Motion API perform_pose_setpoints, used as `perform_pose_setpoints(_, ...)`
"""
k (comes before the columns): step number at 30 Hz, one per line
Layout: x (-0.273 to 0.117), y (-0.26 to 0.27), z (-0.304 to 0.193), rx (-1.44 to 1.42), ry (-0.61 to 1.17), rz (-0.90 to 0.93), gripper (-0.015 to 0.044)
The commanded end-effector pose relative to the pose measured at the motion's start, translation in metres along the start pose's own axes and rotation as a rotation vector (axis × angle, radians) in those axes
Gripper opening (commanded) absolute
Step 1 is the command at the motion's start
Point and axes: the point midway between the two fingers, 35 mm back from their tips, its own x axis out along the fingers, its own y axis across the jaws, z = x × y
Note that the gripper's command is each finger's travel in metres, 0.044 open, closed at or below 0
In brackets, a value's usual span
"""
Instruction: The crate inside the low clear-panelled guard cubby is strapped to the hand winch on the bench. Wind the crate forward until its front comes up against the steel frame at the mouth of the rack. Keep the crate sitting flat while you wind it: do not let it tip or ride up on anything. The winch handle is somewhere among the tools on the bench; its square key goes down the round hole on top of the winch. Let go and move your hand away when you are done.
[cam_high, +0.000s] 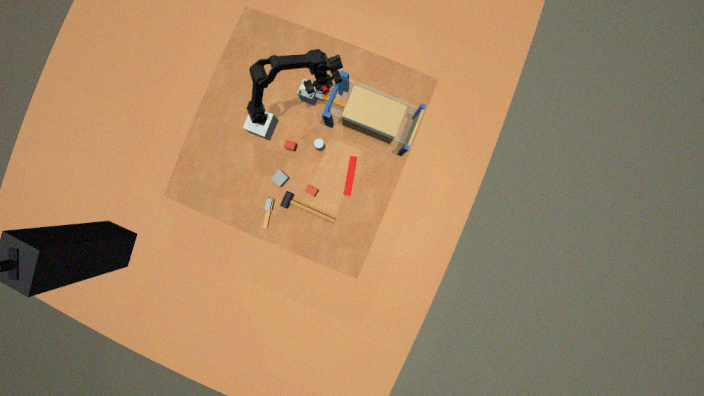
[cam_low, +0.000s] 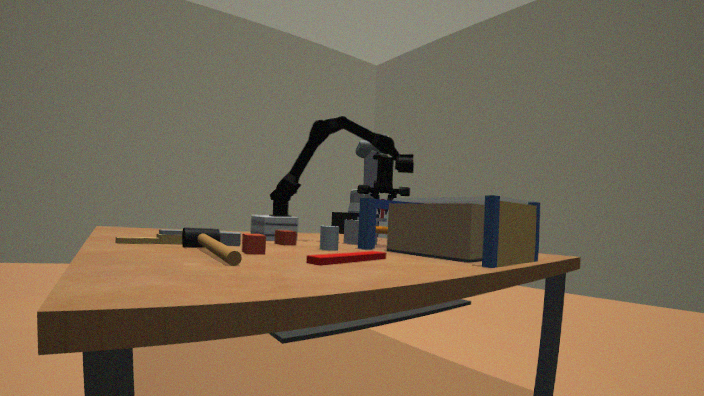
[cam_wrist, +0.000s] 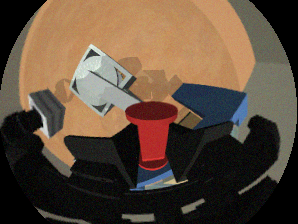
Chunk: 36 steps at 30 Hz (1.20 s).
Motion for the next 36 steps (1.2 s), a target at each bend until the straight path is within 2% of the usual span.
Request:
perform_pose_setpoints(1,0.0,-0.007,0.016,-0.014,-0.03,-0.015,0.0)
perform_pose_setpoints(36,-0.002,-0.016,0.054,-0.014,-0.033,-0.016,0.0)
